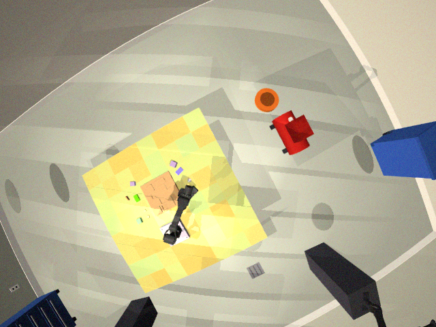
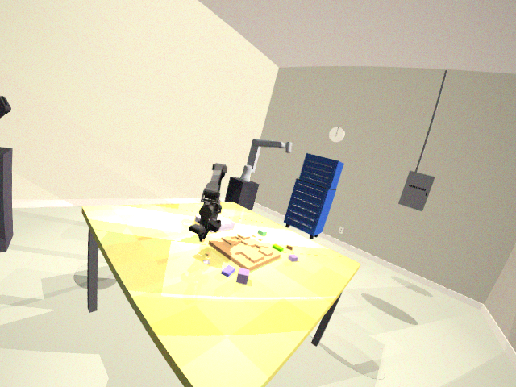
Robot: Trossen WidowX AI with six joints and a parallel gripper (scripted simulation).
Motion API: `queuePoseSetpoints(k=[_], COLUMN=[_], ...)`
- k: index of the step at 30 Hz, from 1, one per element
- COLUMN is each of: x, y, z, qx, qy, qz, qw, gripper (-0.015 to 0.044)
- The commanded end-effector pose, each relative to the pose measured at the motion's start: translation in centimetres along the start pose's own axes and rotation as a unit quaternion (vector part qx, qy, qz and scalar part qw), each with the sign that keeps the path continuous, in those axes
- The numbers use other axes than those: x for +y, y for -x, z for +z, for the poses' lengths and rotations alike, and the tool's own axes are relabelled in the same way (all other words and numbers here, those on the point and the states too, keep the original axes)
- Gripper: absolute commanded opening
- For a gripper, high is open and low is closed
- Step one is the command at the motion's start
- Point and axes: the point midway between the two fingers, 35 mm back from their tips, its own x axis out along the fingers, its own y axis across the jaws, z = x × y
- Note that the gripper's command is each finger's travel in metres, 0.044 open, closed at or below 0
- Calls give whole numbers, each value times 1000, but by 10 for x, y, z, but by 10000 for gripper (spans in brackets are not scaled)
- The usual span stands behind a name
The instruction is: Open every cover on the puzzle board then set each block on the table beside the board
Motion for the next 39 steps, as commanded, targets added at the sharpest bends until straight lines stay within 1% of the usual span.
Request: queuePoseSetpoints(k=[1,29,39], x=[1,6,5], y=[-9,-49,-46], z=[-1,-3,-2], qx=[2,2,1], qy=[2,2,0], qz=[1,1,1], qw=[1000,1000,1000], gripper=[80,80,342])
